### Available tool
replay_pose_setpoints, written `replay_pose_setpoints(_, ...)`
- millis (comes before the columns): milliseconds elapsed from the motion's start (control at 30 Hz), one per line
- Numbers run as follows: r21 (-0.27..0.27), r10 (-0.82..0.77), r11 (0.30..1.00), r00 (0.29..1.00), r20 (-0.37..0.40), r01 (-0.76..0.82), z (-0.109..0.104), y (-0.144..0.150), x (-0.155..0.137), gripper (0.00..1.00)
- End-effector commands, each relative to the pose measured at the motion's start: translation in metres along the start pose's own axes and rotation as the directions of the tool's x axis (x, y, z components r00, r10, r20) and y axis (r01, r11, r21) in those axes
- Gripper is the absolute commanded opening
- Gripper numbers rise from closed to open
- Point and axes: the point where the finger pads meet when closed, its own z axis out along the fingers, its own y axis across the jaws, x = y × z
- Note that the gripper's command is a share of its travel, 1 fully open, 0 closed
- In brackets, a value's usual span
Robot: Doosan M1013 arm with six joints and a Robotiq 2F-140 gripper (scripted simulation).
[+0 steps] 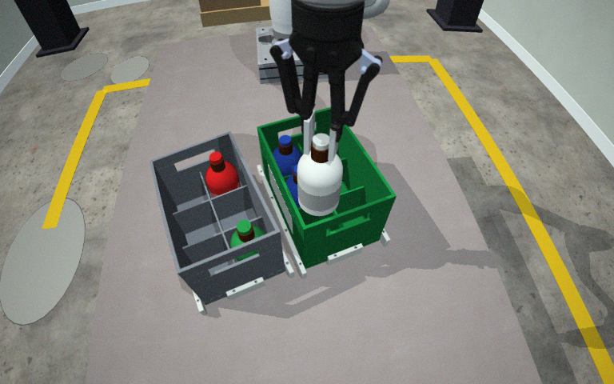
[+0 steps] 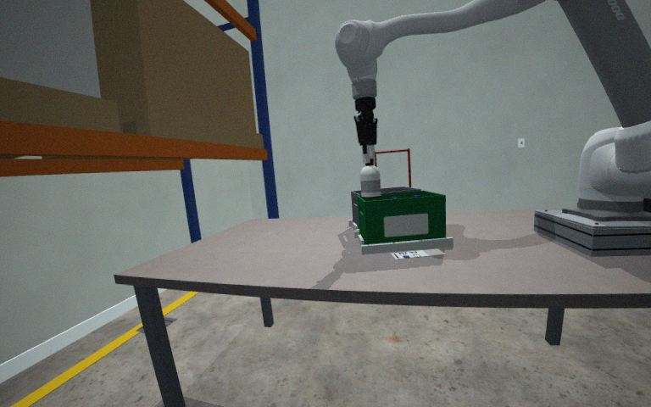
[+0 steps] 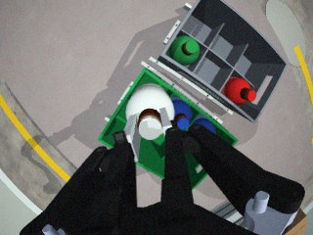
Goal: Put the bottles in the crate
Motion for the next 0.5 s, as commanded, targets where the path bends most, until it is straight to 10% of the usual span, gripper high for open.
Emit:
replay_pose_setpoints(0,0.000,0.000,1.000,1.000,0.000,0.000,0.004,0.000,0.000,0.00)
replay_pose_setpoints(467,0.000,0.000,1.000,1.000,0.000,0.000,0.016,0.000,0.000,0.00)
